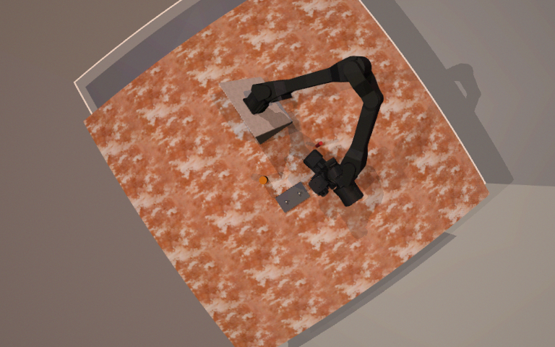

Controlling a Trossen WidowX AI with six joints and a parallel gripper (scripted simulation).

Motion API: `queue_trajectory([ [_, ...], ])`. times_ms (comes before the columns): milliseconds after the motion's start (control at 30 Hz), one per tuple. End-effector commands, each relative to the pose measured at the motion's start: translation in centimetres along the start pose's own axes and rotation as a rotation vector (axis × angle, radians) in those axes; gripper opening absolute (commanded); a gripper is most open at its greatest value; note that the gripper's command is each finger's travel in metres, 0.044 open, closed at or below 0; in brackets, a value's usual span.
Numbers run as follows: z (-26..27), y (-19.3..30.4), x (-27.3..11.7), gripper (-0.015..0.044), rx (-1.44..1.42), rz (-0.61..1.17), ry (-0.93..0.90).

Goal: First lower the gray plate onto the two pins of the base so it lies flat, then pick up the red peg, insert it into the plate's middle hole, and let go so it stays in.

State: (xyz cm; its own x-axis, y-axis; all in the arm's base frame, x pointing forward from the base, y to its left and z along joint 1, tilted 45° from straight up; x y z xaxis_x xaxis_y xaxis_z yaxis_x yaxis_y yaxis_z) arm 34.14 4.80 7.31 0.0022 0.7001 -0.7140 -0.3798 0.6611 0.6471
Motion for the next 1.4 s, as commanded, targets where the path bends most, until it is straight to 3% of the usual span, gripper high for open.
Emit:
queue_trajectory([
  [0,0.2,-0.2,-1.2,0.0000,-0.004,-0.005,-0.007],
  [1100,-0.5,-0.1,-11.4,0.0000,-0.004,-0.004,-0.006],
  [1367,-0.6,-1.0,-11.4,0.0000,0.012,-0.004,-0.007],
])
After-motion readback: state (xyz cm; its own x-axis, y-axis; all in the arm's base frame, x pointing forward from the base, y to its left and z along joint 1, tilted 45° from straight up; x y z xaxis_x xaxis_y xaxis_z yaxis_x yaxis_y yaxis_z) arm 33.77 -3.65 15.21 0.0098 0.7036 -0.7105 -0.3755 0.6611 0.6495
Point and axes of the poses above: the point midway between the two fingers, 35 mm back from their tips, its own x axis out along the fingers, its own z axis across the jaws, y = z × x, the point moved 8 cm from there along -x, back along the fingers, and after that the axes turned 9 degrees about -x, right-handed, at the moved point
